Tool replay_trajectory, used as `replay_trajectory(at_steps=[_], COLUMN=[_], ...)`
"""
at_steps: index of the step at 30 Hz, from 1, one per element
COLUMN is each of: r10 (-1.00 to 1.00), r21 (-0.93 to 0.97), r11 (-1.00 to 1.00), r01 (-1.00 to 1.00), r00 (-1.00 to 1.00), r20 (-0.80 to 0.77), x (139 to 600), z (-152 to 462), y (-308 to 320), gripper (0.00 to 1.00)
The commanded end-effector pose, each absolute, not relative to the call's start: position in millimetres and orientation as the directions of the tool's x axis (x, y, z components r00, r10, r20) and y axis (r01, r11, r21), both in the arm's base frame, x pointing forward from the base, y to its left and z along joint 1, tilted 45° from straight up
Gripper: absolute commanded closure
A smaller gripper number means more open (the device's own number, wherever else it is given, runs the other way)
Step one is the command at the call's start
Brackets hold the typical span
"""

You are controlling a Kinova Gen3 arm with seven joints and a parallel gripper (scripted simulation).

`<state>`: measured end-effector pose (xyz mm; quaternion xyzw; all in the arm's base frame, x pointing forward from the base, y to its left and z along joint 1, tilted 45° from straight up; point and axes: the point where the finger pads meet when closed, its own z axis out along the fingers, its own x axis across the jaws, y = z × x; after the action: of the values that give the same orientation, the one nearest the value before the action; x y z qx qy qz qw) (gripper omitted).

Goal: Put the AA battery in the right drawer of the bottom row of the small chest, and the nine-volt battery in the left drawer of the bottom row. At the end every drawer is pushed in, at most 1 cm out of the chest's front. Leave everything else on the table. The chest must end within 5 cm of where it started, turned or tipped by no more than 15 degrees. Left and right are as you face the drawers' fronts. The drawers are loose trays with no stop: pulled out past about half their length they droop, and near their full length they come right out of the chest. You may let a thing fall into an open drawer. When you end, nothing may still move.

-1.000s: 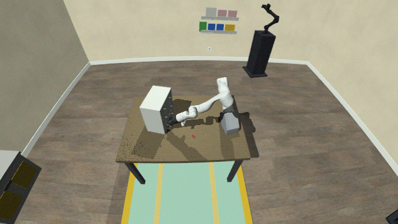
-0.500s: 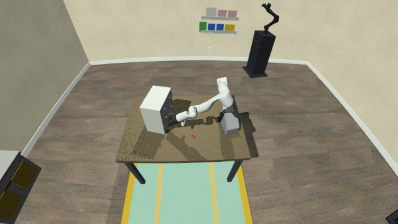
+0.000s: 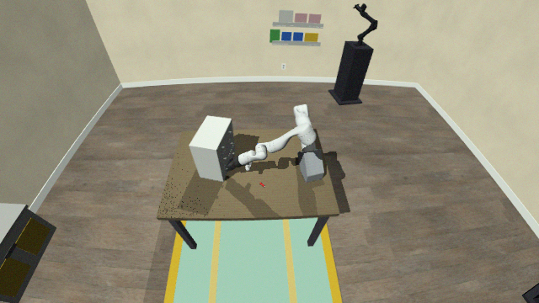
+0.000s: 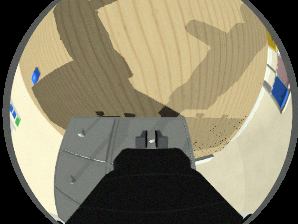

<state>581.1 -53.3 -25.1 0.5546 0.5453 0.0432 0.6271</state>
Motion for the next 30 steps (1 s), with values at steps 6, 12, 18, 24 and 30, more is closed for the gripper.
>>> replay_trajectory(at_steps=[6,12,18,24,30], r10=[0.66,0.66,0.66,0.66,0.66], r21=[0.744,0.744,0.744,0.744,0.744], r11=[0.381,0.381,0.381,0.381,0.381], r01=[0.549,0.549,0.549,0.549,0.549], r00=[0.401,0.401,0.401,0.401,0.401], r20=[-0.635,-0.635,-0.635,-0.635,-0.635], x=[581,579,576,572,565], z=[-25,-25,-26,-28,-30], y=[-52,-51,-51,-49,-48], gripper=[0.63,0.63,0.63,0.63,0.63])
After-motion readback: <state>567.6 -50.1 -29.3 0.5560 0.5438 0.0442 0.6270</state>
